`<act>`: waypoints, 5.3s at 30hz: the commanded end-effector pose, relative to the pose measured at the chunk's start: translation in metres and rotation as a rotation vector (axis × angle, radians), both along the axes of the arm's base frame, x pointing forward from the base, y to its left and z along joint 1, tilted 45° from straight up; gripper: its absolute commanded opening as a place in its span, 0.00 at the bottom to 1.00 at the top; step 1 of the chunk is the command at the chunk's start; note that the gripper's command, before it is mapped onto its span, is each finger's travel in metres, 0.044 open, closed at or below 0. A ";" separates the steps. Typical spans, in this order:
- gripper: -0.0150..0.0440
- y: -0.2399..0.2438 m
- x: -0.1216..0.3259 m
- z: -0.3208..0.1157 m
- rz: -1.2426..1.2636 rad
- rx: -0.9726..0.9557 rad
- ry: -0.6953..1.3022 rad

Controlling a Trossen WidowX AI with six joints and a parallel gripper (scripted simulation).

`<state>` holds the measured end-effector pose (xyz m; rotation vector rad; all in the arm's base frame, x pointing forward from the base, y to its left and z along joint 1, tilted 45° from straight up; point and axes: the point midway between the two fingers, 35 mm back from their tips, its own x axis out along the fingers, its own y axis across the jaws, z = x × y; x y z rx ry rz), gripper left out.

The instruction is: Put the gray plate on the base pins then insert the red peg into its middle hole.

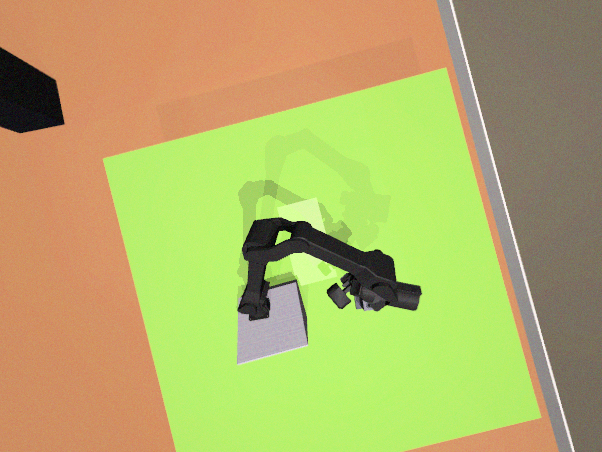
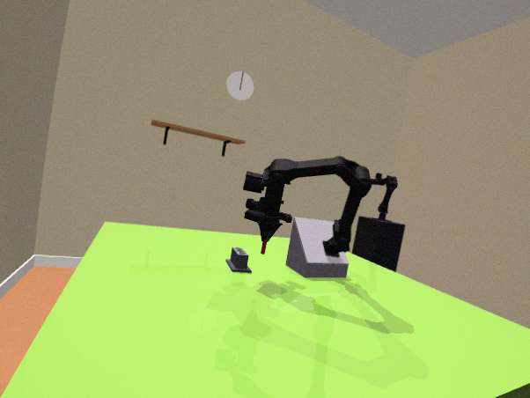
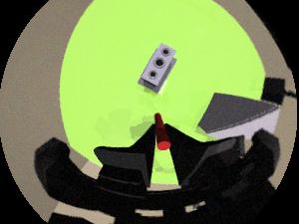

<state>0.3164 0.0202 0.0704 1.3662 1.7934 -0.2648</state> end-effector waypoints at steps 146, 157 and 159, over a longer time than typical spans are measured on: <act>0.25 -0.053 0.044 -0.092 0.011 0.009 0.001; 0.25 -0.051 0.044 -0.092 0.011 0.010 0.001; 0.25 -0.051 0.044 -0.092 0.011 0.010 0.001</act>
